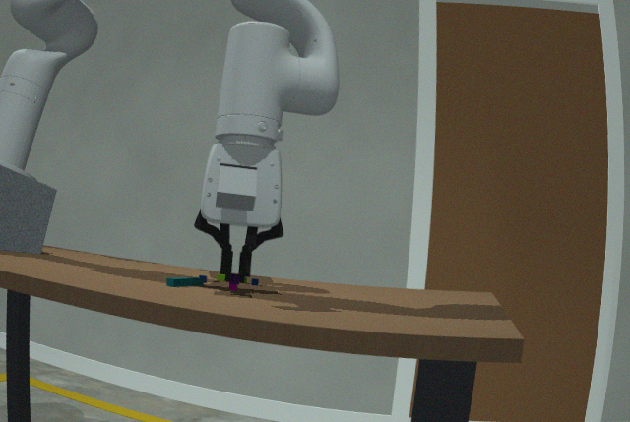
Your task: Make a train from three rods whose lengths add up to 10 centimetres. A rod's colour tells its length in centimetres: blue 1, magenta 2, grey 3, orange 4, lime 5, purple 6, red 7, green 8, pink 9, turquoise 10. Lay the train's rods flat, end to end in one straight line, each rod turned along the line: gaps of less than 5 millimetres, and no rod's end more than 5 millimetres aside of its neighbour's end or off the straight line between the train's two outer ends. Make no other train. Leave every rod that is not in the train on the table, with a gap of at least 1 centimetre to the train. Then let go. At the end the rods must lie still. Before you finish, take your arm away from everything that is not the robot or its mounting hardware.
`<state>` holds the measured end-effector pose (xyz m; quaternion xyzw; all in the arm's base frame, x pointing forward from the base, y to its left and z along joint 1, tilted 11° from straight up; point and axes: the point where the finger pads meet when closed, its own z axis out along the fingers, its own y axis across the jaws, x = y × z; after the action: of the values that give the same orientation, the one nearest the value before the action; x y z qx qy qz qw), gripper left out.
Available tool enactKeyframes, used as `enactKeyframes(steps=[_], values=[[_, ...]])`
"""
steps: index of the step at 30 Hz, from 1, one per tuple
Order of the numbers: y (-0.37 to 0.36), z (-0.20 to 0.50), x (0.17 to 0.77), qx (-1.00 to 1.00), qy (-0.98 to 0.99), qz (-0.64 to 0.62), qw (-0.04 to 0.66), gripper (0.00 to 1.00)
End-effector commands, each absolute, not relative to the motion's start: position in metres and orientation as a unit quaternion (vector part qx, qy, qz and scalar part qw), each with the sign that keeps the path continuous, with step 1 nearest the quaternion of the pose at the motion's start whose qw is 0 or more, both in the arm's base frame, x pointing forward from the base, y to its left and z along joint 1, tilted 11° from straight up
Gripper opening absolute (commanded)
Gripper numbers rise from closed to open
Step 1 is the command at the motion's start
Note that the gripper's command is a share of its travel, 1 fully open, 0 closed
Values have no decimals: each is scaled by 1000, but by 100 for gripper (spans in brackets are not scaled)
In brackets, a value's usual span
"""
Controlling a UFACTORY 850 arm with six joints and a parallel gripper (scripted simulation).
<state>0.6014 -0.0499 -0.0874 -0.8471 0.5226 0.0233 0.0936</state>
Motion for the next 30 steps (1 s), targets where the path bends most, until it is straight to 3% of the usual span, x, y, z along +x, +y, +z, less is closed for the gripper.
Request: enactKeyframes(steps=[1, 30], values=[[-50, -87, 602, -847, 523, 22, 94, 4], [-48, -98, 603, -847, 523, 22, 94, 4]])
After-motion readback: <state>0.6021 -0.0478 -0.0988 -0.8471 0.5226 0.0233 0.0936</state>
